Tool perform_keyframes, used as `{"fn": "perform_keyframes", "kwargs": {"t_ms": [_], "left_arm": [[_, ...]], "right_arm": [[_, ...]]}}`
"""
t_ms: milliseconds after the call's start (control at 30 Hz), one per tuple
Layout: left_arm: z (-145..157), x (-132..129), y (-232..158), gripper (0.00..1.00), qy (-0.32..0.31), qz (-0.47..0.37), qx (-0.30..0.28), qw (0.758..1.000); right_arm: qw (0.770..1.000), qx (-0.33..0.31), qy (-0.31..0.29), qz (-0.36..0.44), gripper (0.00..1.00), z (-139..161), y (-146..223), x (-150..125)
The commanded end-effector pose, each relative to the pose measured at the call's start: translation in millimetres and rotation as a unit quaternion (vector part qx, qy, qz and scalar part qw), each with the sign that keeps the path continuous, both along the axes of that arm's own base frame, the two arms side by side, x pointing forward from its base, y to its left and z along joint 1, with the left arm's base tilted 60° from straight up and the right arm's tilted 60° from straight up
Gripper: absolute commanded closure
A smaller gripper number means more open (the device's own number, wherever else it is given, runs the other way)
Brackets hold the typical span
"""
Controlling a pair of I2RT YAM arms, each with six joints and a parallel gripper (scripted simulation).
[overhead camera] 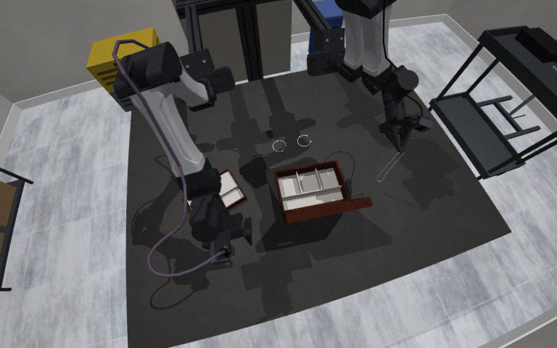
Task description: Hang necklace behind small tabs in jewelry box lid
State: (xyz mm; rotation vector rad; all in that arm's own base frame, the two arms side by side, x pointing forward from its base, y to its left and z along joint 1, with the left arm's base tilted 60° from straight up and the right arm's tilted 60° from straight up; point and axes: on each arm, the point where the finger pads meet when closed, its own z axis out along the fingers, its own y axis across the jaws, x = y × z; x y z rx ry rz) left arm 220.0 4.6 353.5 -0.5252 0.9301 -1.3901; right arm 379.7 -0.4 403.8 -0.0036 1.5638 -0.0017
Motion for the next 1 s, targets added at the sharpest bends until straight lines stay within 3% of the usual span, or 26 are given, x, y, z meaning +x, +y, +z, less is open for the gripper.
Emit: {"fn": "perform_keyframes", "kwargs": {"t_ms": [0, 267, 467, 533, 967], "left_arm": [[9, -2, -1, 0.97, -0.045, 0.030, 0.003, 0.999], [17, 0, -18, 0.97, -0.067, 0.020, -0.006, 0.998], [4, 7, -35, 0.97, -0.057, 0.010, -0.018, 0.998], [23, 4, -40, 0.97, -0.079, 0.010, -0.024, 0.997], [18, 13, -72, 0.97, -0.058, 0.009, -0.041, 0.997]], "right_arm": [[0.999, 0.003, -0.041, 0.000, 0.00, 34, 1, -20], [0.999, 0.003, -0.041, 0.000, 0.00, 34, 1, -20], [0.999, 0.003, -0.041, 0.000, 0.00, 34, 1, -20], [0.999, 0.003, -0.041, 0.000, 0.00, 34, 1, -20], [0.999, 0.003, -0.041, 0.000, 0.00, 34, 1, -20]]}}
